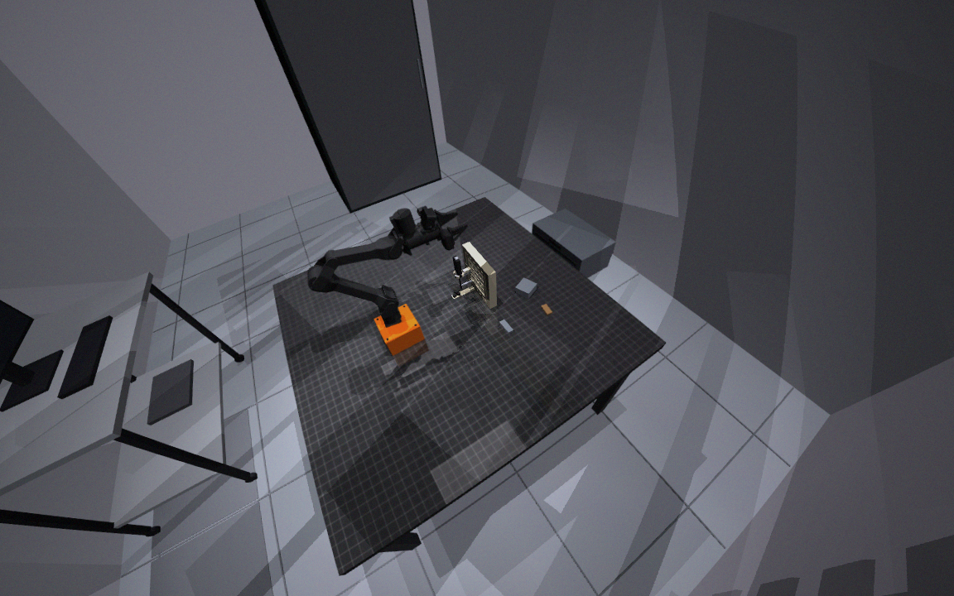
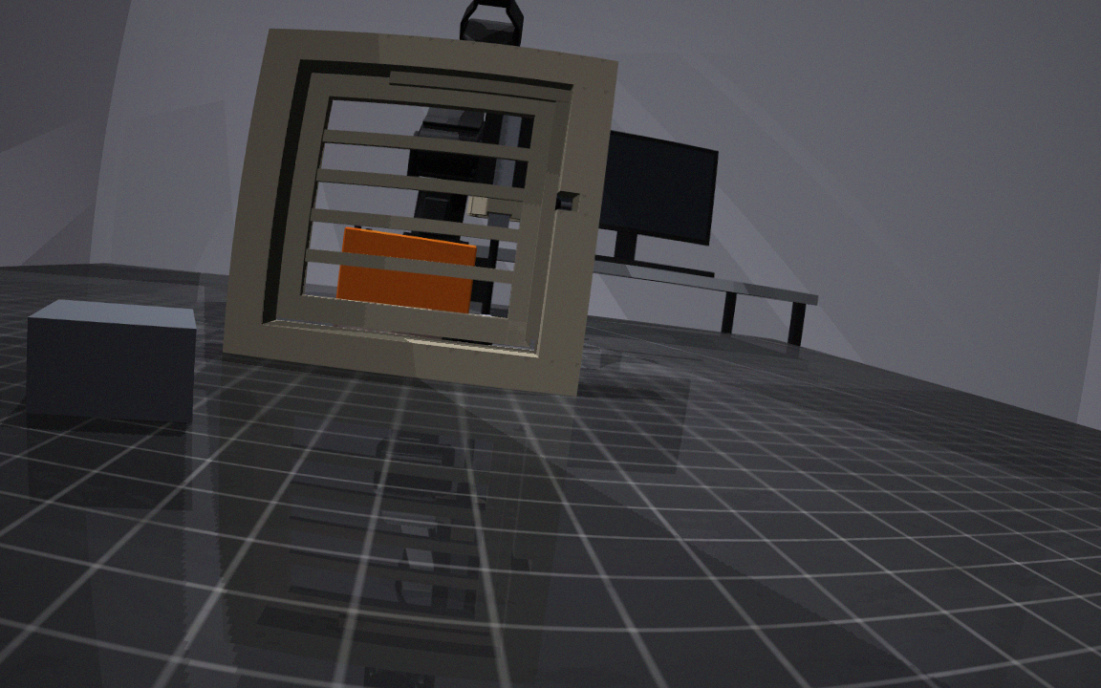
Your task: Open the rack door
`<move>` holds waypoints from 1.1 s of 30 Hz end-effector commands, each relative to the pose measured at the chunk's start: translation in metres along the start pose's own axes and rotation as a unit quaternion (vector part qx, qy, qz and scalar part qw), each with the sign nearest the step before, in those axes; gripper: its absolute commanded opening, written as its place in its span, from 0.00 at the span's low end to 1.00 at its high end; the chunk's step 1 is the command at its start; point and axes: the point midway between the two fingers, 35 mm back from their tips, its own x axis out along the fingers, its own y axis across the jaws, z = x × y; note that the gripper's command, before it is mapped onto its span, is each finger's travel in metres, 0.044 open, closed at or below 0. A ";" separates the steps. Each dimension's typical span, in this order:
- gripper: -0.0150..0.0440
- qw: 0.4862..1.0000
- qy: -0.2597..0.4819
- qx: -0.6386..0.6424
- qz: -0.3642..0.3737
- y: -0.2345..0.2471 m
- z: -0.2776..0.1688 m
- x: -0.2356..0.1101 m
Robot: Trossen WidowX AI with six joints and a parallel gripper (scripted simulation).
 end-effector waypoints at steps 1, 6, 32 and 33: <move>0.89 1.000 0.002 0.000 0.000 0.000 -0.001 0.001; 0.76 0.998 0.062 0.006 0.008 0.006 -0.015 0.014; 0.76 0.909 0.414 0.021 0.040 0.043 -0.106 0.044; 0.76 0.903 0.427 0.020 0.041 0.044 -0.109 0.043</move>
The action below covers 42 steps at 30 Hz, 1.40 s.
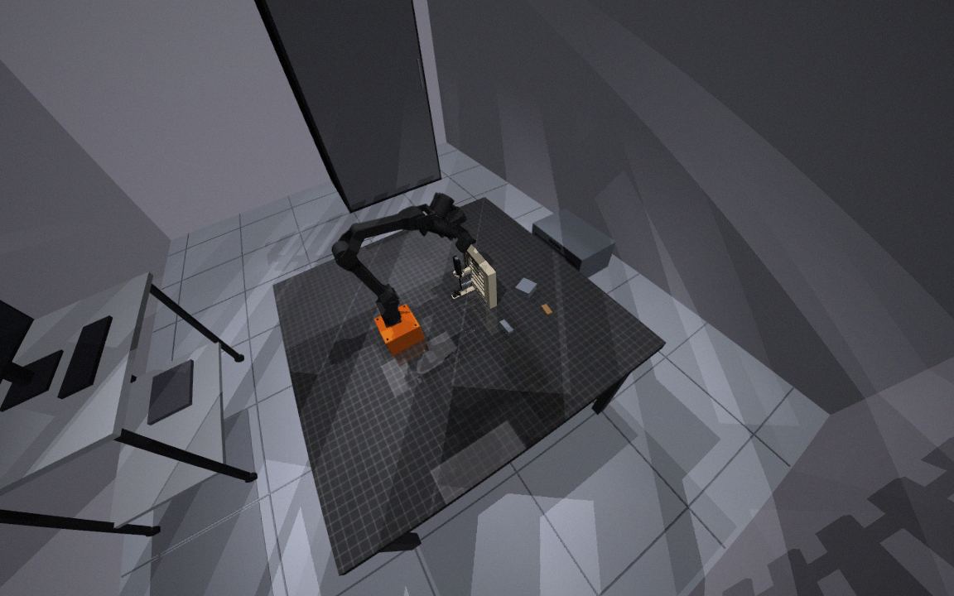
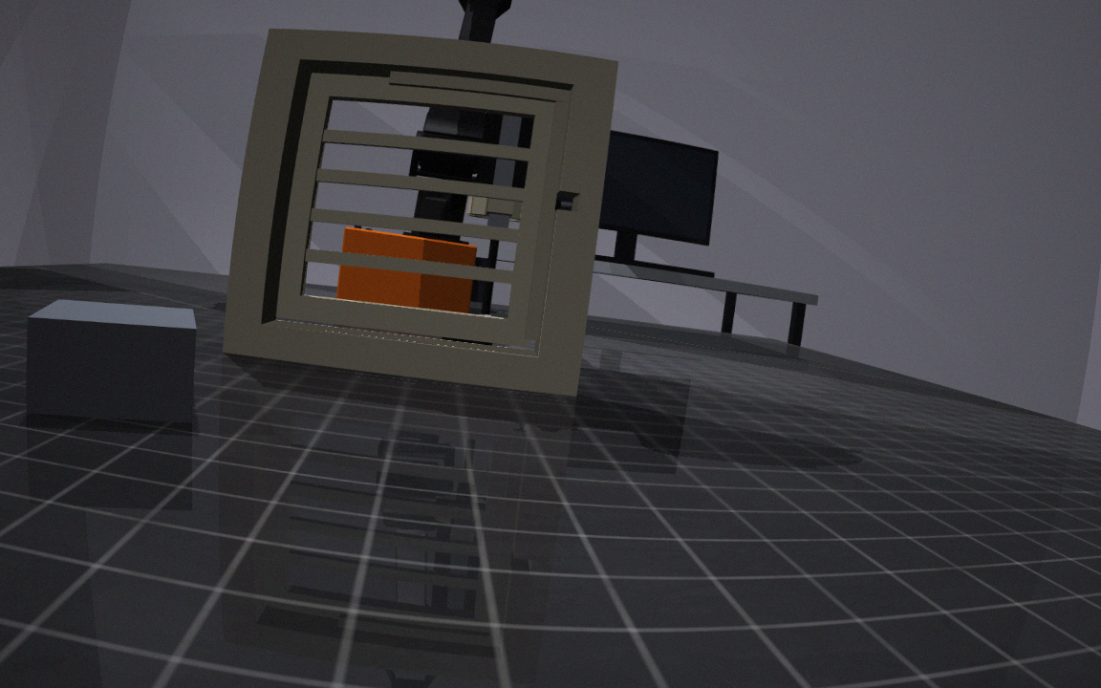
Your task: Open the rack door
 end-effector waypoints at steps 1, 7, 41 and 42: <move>0.76 0.998 0.067 0.002 0.004 0.007 -0.013 0.011; 0.76 0.989 0.151 0.002 0.005 0.014 -0.029 0.020; 0.76 0.911 0.412 -0.007 -0.013 0.036 -0.087 0.029; 0.76 0.911 0.412 -0.007 -0.013 0.036 -0.088 0.031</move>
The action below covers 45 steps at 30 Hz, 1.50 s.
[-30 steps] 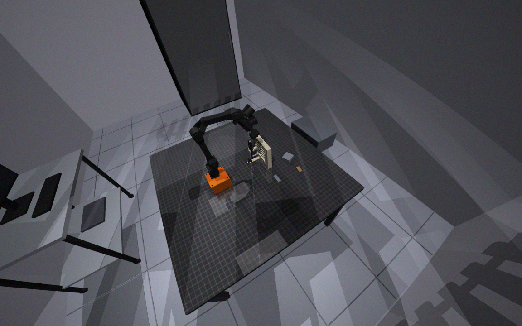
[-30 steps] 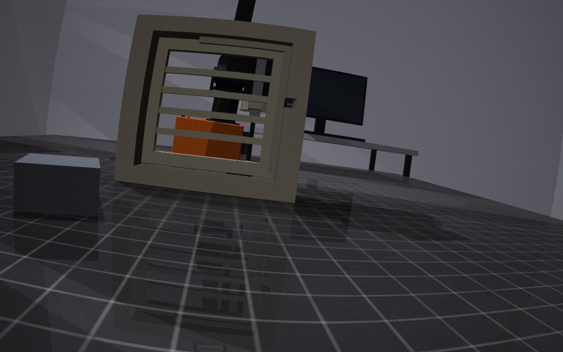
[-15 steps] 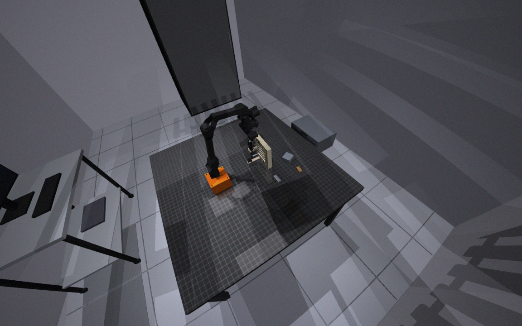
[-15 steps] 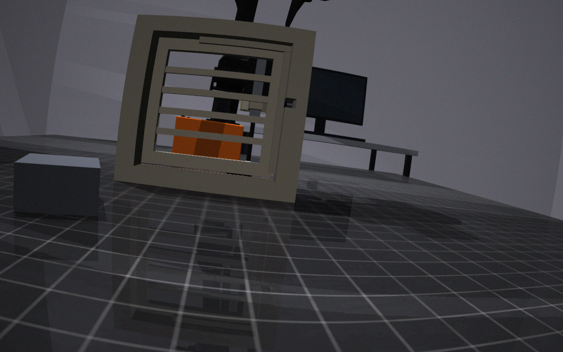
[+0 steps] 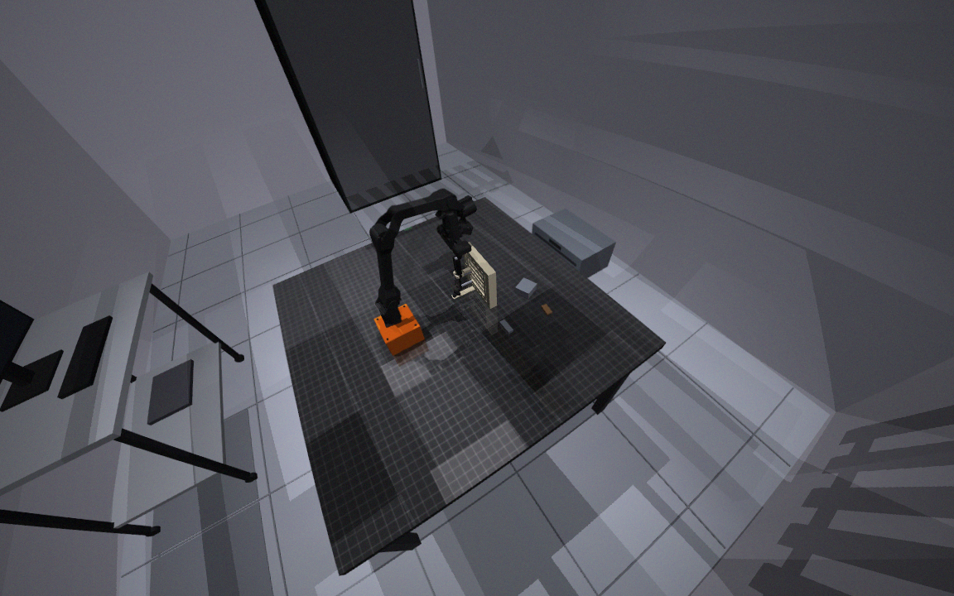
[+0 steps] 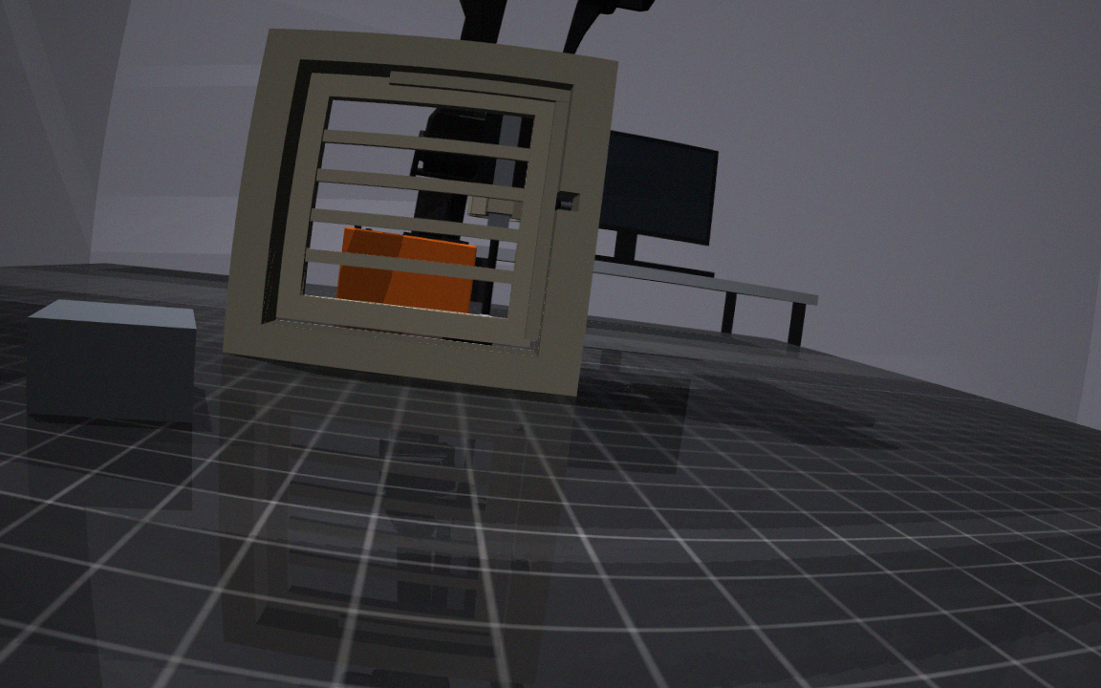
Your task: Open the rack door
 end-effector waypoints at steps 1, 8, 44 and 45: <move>0.76 1.000 0.008 0.002 0.001 0.001 -0.001 0.011; 0.76 1.000 0.008 0.002 0.001 0.001 0.000 0.023; 0.40 1.000 0.008 0.002 0.001 0.000 -0.003 0.066; 0.39 1.000 0.008 0.002 0.001 0.000 -0.003 0.066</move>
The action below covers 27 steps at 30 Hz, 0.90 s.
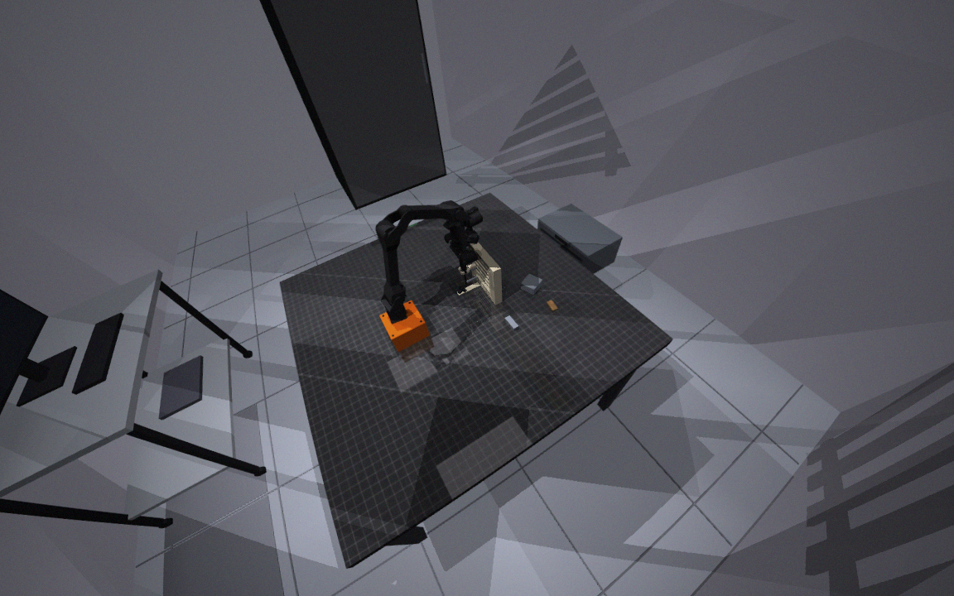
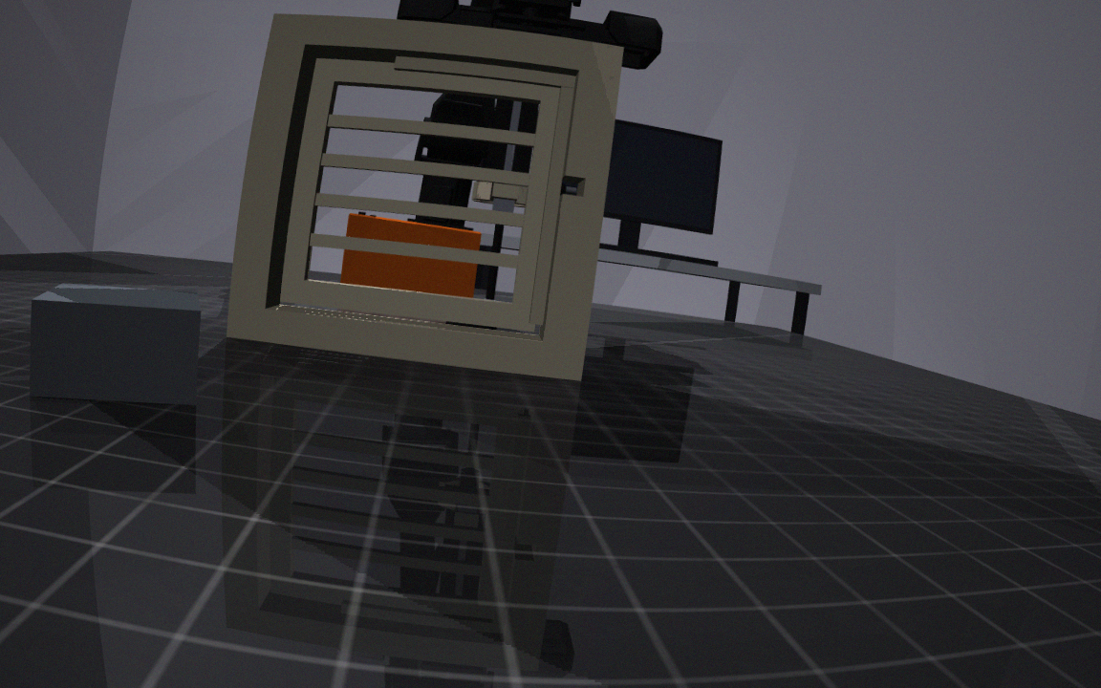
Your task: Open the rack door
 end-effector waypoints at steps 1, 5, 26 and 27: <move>0.38 1.000 0.003 0.002 0.000 0.000 -0.001 0.002; 0.33 1.000 0.003 0.002 0.000 0.000 -0.001 0.002; 0.29 0.946 0.003 -0.324 0.001 0.000 -0.001 0.002; 0.29 0.938 0.003 -0.347 0.001 0.000 -0.001 0.002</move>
